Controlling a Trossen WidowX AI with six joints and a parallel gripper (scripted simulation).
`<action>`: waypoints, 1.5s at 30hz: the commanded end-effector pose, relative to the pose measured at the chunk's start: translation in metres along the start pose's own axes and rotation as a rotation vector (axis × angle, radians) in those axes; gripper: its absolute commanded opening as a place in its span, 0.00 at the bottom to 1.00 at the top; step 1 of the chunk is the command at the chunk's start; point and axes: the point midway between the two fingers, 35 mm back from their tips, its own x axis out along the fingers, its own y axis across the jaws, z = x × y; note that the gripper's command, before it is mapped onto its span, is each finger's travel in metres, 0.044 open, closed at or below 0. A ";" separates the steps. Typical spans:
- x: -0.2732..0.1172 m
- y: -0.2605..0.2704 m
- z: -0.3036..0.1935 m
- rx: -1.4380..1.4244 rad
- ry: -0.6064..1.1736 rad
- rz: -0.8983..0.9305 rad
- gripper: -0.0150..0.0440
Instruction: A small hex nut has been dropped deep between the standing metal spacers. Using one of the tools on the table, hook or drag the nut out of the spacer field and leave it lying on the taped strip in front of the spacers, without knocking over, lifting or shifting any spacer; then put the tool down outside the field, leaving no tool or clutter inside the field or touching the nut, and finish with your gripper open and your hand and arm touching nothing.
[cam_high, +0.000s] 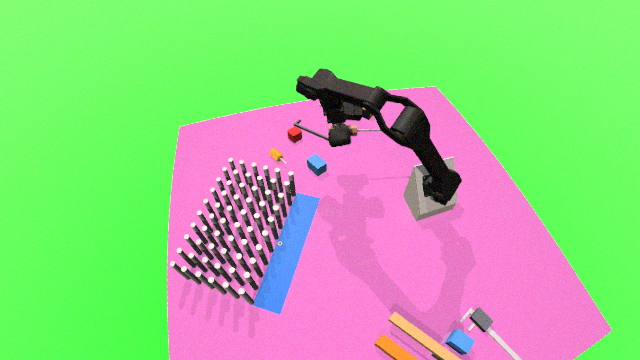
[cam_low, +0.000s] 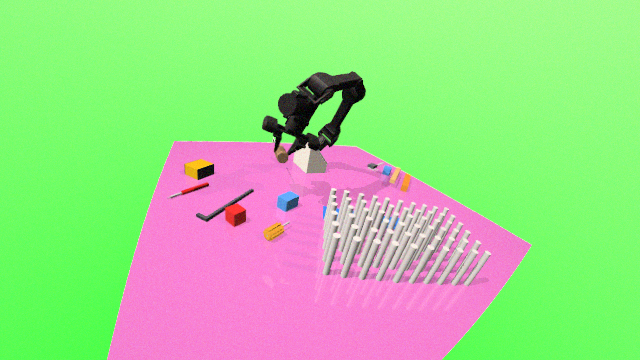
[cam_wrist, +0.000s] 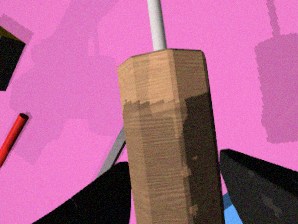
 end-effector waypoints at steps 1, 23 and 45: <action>0.006 -0.002 -0.001 0.005 -0.003 -0.004 0.25; 0.029 -0.008 -0.010 0.005 -0.002 -0.004 0.25; 0.051 -0.015 -0.017 0.005 -0.002 -0.005 0.25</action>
